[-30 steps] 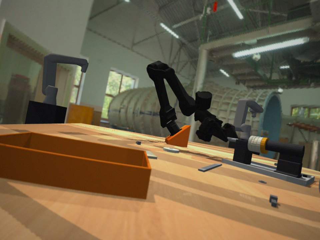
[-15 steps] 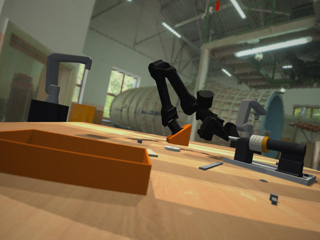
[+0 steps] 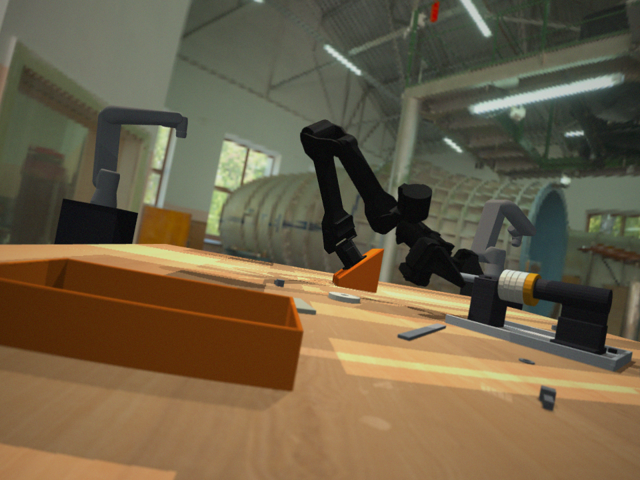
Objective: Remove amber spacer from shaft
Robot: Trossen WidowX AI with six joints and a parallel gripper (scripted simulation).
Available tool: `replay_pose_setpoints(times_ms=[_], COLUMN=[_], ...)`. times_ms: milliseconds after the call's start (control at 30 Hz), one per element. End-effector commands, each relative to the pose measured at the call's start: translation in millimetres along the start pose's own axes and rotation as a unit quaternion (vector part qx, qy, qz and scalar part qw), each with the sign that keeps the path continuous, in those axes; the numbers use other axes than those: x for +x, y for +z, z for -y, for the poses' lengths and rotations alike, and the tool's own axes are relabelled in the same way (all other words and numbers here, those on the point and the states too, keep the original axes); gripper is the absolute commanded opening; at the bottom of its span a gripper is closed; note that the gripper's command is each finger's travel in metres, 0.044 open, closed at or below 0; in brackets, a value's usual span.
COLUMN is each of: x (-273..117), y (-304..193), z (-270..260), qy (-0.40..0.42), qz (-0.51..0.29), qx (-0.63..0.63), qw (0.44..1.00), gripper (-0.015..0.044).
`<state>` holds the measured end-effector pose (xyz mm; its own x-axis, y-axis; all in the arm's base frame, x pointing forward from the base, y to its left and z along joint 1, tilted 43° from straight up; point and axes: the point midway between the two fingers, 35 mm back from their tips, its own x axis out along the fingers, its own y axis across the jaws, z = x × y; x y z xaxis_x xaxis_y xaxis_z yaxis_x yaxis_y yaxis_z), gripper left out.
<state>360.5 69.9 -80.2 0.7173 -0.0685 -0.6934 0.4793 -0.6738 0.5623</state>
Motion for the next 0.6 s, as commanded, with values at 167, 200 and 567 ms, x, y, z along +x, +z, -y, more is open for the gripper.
replay_pose_setpoints(times_ms=[167, 200, 567], x=[2.7, 2.7, 2.0], y=[1.7, 1.7, 1.0], z=[0.6, 0.6, 0.3], qy=[-0.001, -0.001, 0.000], qz=[0.002, 0.002, 0.002], qx=[-0.001, -0.001, 0.000], qw=[1.000, 1.000, 1.000], gripper=[0.0440, 0.0440, 0.0361])
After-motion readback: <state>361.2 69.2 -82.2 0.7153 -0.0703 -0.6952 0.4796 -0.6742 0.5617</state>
